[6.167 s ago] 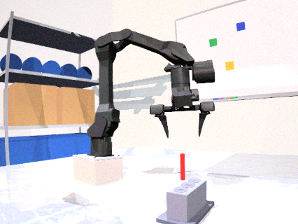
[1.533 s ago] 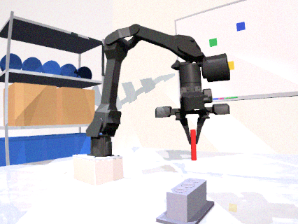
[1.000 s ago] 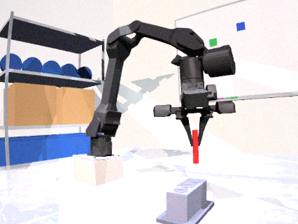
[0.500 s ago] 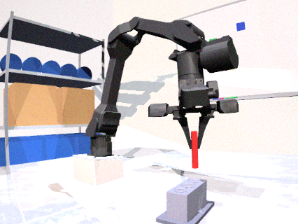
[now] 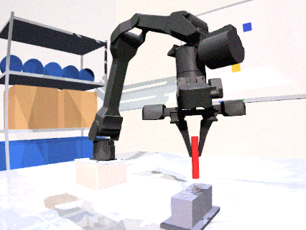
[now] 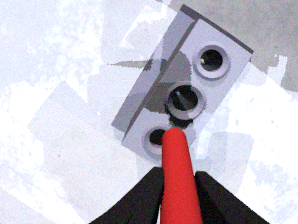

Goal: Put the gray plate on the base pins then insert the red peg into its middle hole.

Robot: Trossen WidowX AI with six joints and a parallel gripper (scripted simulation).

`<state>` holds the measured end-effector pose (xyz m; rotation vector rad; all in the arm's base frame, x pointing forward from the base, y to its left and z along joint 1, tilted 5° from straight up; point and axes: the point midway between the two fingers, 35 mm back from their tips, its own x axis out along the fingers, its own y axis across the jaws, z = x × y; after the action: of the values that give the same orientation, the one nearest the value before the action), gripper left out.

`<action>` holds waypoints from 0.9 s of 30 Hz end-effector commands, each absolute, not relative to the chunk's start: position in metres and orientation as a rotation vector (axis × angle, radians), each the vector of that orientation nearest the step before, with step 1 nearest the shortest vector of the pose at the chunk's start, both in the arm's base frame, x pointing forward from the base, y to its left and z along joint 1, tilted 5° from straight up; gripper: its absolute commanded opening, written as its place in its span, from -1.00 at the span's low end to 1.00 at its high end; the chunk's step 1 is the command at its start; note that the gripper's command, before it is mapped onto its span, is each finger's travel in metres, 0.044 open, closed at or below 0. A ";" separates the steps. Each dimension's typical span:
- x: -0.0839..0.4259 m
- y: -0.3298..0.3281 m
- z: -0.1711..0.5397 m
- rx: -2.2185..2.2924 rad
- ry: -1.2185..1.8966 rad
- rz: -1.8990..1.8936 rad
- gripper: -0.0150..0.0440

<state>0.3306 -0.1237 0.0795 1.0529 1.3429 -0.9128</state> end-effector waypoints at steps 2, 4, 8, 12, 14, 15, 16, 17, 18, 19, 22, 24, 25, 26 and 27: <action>0.332 -0.140 0.075 1.044 1.355 -0.916 -0.49; 0.333 -0.141 0.075 1.044 1.355 -0.916 -0.49; 0.333 -0.141 0.075 1.044 1.355 -0.916 -0.49; 0.333 -0.141 0.075 1.044 1.355 -0.916 -0.49; 0.333 -0.141 0.075 1.044 1.355 -0.916 -0.49; 0.333 -0.141 0.075 1.044 1.355 -0.916 -0.49; 0.333 -0.141 0.075 1.044 1.355 -0.916 -0.49; 0.333 -0.141 0.075 1.044 1.355 -0.916 -0.49; 0.333 -0.141 0.075 1.044 1.355 -0.916 -0.49; 0.333 -0.141 0.075 1.044 1.355 -0.916 -0.49; 0.333 -0.141 0.075 1.044 1.355 -0.916 -0.49; 0.333 -0.141 0.075 1.044 1.355 -0.916 -0.49; 0.333 -0.141 0.075 1.044 1.355 -0.916 -0.49; 0.333 -0.141 0.075 1.044 1.355 -0.916 -0.49; 0.333 -0.141 0.075 1.044 1.355 -0.916 -0.49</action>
<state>0.3335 -0.1408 0.0761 1.0506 1.3488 -0.9151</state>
